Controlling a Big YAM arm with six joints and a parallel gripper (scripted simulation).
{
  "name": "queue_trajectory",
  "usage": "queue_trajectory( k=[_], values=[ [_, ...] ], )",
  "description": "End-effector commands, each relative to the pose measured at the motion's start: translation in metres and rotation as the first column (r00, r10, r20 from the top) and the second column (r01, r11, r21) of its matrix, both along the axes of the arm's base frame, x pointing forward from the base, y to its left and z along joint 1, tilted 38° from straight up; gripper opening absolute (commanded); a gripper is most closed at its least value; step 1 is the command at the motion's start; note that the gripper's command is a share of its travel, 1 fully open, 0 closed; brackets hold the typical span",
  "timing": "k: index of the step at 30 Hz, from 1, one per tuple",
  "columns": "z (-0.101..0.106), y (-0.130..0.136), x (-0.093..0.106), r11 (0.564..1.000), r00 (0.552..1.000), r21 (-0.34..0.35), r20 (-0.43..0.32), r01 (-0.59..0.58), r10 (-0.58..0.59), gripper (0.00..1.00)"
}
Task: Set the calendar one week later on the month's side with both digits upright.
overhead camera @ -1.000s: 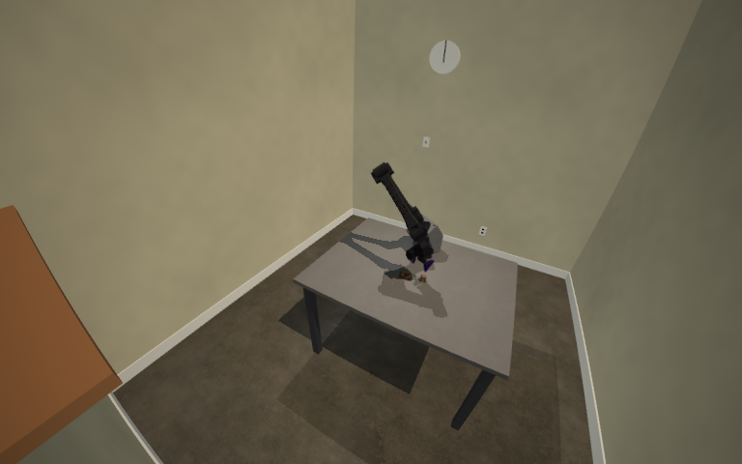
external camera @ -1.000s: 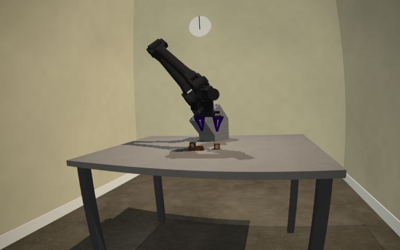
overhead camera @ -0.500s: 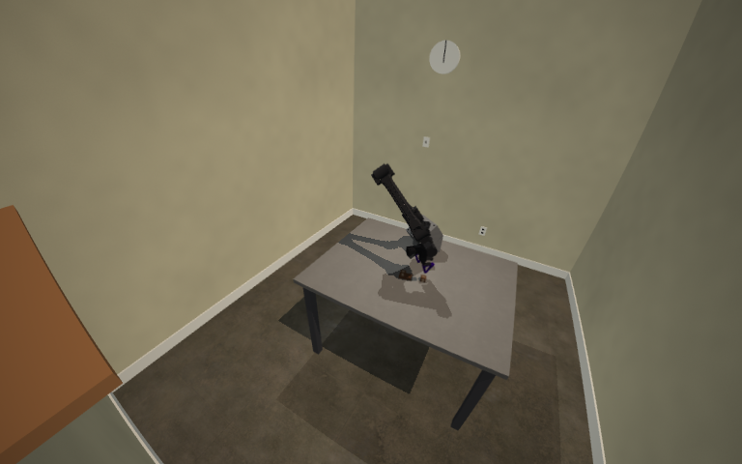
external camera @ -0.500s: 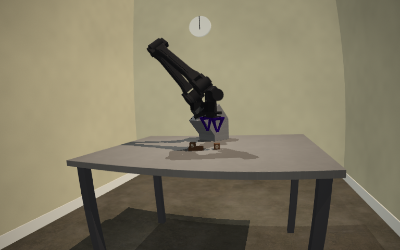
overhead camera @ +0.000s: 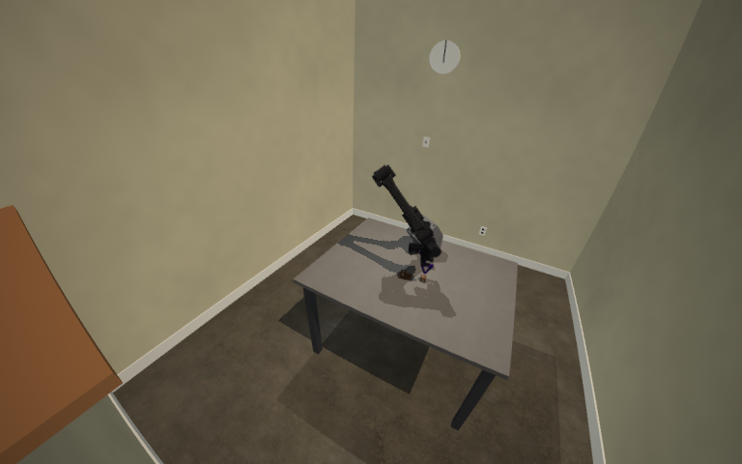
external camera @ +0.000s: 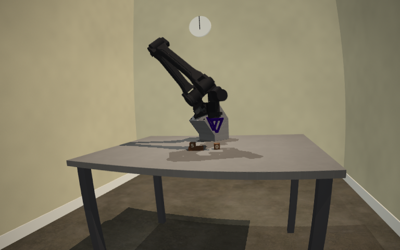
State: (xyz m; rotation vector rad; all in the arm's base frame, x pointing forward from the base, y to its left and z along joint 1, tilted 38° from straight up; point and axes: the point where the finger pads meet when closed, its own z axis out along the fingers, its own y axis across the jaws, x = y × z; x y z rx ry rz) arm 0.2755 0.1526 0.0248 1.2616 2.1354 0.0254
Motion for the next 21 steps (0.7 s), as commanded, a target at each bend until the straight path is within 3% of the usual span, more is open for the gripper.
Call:
queue_trajectory(
  k=[1,9,10,21],
  values=[
    [0.0090,0.0210,0.0108,0.993,0.995,0.086,0.060,0.076,-0.082,1.00],
    [0.0085,0.0209,0.0118,0.988,0.991,0.109,0.070,0.107,-0.115,1.00],
    [0.0092,0.0210,0.0119,0.988,0.991,0.111,0.071,0.107,-0.115,0.46],
    [0.0092,0.0211,0.0119,0.988,0.991,0.110,0.070,0.104,-0.112,0.46]
  ],
)
